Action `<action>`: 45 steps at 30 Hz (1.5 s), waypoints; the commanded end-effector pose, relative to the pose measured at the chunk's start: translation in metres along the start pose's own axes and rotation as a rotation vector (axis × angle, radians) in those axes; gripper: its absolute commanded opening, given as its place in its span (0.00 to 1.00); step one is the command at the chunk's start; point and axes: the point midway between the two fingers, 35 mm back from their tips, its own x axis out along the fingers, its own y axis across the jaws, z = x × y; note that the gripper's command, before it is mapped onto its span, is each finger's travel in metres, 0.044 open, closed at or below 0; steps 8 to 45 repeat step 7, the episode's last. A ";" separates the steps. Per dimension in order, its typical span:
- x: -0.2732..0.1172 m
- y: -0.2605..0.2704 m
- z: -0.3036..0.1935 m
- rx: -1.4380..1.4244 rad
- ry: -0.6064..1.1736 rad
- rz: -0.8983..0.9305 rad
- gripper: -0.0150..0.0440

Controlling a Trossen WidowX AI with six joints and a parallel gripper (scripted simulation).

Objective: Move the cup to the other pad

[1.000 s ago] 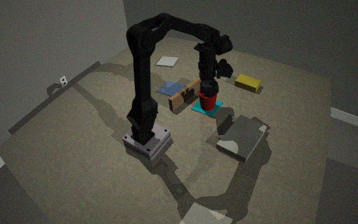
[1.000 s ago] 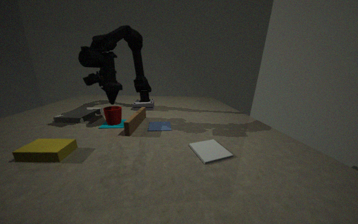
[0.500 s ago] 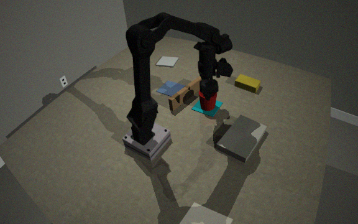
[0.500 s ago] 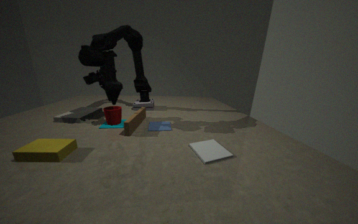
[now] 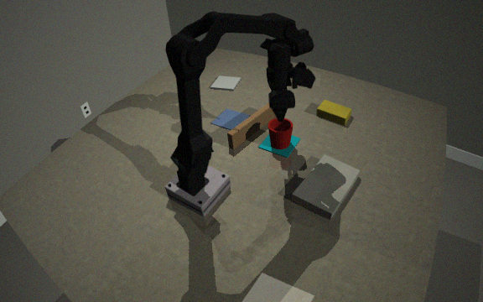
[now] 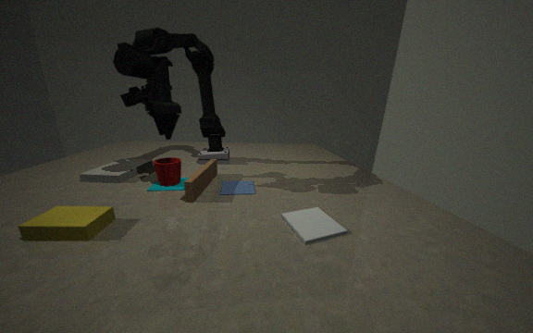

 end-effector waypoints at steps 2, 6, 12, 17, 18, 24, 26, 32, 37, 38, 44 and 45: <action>-0.014 0.000 0.000 0.006 -0.008 0.004 1.00; -0.010 0.000 0.000 0.001 -0.005 0.005 1.00; -0.010 0.000 0.000 0.001 -0.005 0.005 1.00; -0.010 0.000 0.000 0.001 -0.005 0.005 1.00; -0.010 0.000 0.000 0.001 -0.005 0.005 1.00; -0.010 0.000 0.000 0.001 -0.005 0.005 1.00; -0.010 0.000 0.000 0.001 -0.005 0.005 1.00; -0.010 0.000 0.000 0.001 -0.005 0.005 1.00; -0.010 0.000 0.000 0.001 -0.005 0.005 1.00; -0.010 0.000 0.000 0.001 -0.005 0.005 1.00; -0.010 0.000 0.000 0.001 -0.005 0.005 1.00; -0.010 0.000 0.000 0.001 -0.005 0.005 1.00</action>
